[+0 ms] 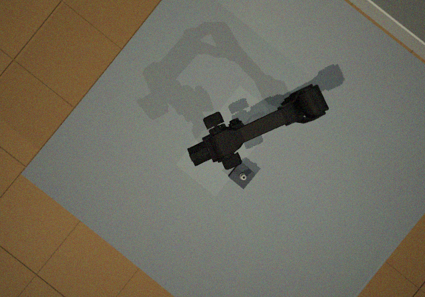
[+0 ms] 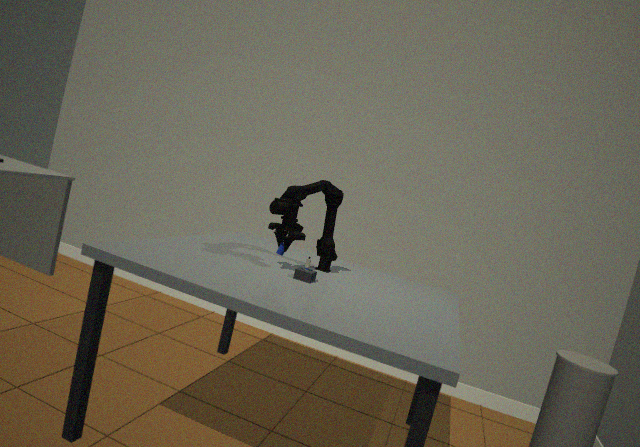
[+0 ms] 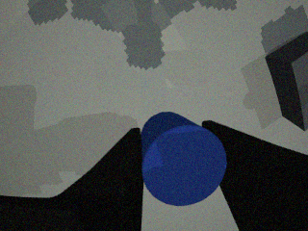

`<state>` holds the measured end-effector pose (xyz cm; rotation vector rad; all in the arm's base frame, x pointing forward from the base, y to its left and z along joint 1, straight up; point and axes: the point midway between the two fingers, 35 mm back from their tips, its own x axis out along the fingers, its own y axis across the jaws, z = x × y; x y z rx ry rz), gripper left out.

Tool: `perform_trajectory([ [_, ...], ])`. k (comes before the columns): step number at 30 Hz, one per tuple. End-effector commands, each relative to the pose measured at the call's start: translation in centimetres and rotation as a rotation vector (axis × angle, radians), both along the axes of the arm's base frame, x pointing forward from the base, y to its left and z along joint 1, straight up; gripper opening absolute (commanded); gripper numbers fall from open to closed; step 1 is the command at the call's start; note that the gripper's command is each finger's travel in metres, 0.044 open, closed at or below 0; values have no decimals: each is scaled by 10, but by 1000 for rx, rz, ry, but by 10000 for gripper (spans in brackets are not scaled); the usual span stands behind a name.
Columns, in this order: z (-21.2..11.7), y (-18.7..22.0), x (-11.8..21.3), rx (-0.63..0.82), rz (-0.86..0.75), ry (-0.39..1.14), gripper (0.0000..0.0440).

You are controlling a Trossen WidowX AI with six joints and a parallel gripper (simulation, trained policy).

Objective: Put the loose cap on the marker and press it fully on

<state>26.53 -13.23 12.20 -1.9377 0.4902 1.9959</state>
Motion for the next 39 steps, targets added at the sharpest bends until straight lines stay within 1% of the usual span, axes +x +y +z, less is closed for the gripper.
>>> perform_trajectory([
  [1, 11, 10, 10, -3, 14, -31, 55],
  [23, 42, 94, 55, 18, 111, -55, 20],
  [33, 50, 133, 60, 25, 156, -36, 2],
  [39, 53, 146, 57, 25, 174, -16, 0],
])
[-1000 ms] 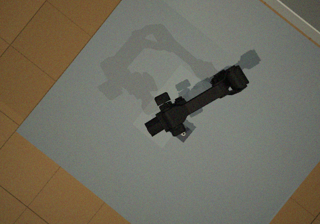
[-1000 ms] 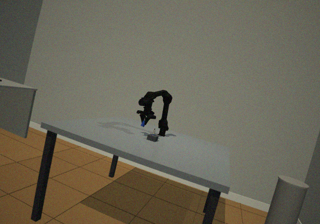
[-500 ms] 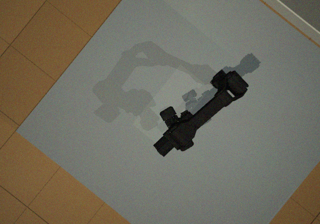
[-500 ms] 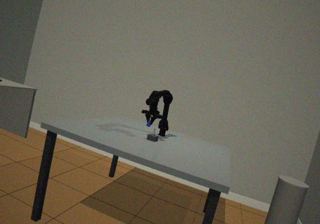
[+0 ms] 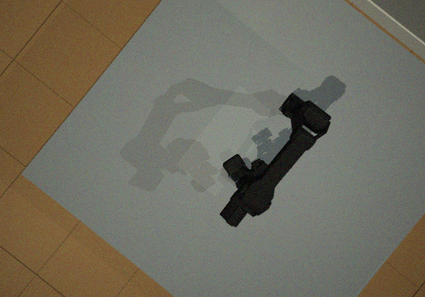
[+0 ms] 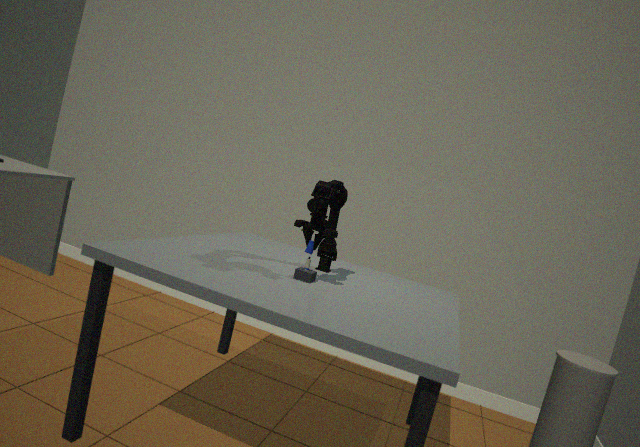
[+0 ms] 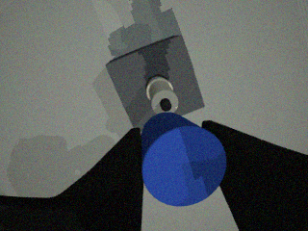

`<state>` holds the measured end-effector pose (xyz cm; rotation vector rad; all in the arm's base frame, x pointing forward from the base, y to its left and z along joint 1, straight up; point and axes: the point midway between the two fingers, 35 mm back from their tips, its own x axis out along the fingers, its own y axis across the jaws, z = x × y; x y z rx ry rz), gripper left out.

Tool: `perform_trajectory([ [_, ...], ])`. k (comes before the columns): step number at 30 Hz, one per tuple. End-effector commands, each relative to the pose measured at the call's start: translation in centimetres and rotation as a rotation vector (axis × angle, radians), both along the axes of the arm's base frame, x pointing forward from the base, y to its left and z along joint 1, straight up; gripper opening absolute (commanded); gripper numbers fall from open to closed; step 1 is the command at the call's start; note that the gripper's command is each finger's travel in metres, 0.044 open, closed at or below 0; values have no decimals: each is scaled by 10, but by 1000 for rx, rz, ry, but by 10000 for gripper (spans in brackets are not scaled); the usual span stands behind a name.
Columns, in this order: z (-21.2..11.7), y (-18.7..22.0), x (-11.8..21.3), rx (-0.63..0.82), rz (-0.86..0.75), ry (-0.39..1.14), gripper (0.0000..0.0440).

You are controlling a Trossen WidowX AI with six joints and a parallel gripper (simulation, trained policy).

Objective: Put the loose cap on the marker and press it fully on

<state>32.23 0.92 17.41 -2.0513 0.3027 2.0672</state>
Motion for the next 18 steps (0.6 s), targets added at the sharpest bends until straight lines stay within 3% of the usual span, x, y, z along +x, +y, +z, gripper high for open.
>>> perform_trajectory([
  [1, 1, 6, 0, 2, 4, 13, 0],
  [18, -19, 6, -6, 1, 22, 80, 0],
])
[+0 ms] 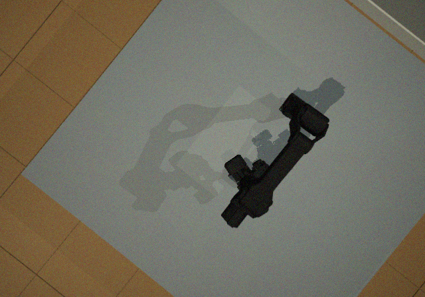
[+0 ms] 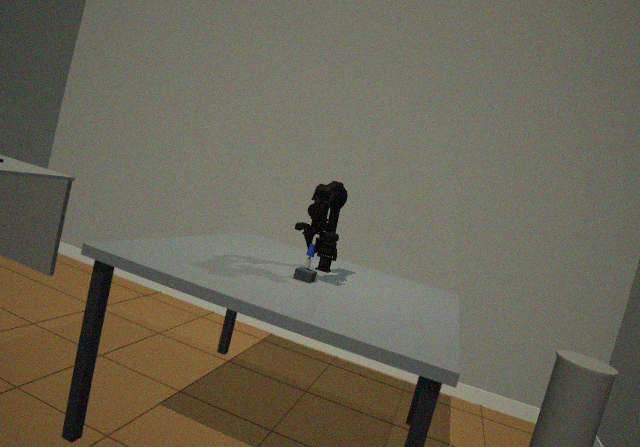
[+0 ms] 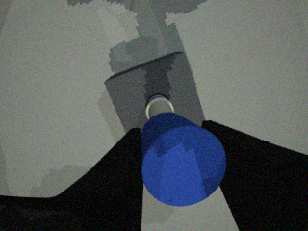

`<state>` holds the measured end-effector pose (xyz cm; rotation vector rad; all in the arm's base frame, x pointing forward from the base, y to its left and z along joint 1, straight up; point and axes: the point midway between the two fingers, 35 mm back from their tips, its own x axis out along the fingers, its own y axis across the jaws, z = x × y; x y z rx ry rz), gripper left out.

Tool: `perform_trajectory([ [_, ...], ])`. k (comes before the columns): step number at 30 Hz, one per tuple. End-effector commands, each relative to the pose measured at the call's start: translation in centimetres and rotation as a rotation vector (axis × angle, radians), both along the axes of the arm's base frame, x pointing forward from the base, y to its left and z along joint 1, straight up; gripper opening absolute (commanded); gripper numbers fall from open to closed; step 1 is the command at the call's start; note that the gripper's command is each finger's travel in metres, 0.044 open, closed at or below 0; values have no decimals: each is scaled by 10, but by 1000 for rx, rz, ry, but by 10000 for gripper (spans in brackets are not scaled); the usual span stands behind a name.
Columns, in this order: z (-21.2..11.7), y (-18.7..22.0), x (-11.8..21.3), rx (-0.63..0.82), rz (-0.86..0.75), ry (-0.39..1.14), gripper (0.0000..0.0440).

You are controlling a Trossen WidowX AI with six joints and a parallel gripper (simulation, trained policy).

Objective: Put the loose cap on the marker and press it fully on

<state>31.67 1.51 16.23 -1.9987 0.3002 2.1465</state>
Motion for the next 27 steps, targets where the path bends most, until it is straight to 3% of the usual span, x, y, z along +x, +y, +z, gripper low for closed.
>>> perform_trajectory([
  [1, -9, 0, 0, 5, 6, 20, 0],
  [27, -65, 2, -3, 40, 104, 63, 4],
])
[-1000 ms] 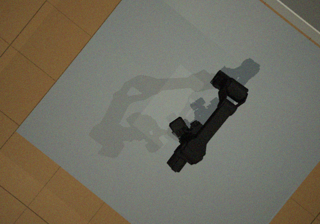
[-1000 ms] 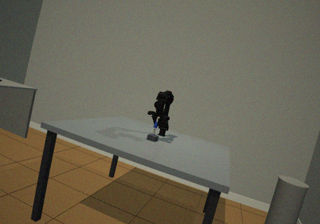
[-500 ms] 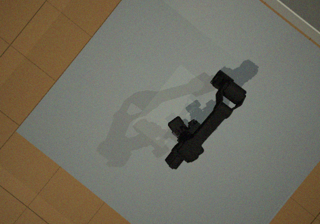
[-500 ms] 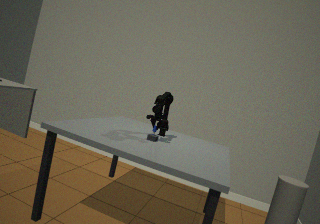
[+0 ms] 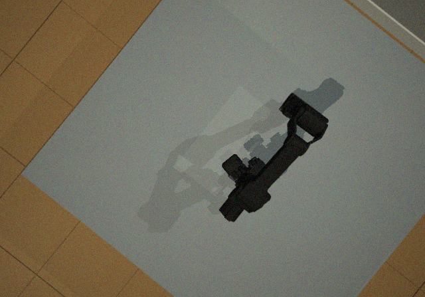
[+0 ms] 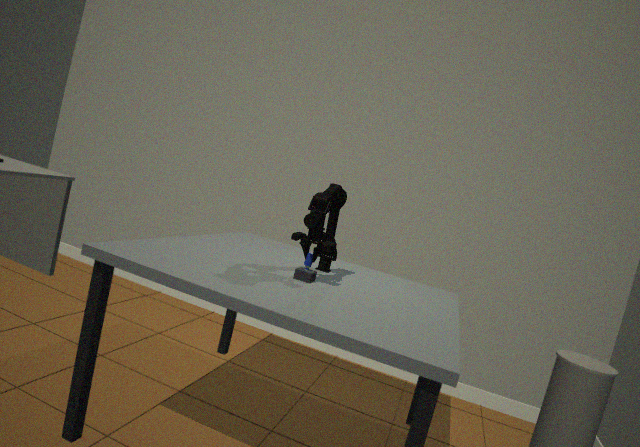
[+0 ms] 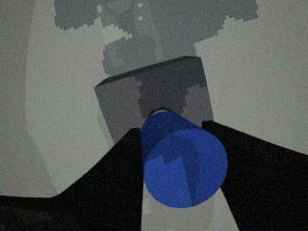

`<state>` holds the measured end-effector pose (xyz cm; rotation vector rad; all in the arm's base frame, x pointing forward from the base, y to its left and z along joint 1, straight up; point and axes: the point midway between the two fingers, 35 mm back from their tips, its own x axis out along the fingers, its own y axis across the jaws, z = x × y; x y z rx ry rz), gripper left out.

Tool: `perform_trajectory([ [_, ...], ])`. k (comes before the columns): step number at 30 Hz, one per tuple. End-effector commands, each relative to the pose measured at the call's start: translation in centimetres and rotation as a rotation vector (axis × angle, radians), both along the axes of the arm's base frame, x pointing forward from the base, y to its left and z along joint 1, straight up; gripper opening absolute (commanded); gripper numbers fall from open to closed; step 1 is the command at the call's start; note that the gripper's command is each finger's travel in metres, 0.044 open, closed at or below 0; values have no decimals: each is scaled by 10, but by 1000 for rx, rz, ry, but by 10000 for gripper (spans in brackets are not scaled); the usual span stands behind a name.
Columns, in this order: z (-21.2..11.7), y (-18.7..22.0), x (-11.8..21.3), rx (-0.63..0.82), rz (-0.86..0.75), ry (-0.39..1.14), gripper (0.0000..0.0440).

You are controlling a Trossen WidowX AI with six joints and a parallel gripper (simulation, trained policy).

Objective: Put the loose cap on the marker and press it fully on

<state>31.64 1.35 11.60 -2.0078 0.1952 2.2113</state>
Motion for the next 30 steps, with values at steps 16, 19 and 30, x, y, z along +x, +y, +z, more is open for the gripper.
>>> perform_trajectory([
  [16, -21, 4, -3, 14, 32, 40, 14],
  [19, -22, 4, -3, 14, 33, 39, 16],
  [30, -22, 4, -3, 14, 37, 39, 23],
])
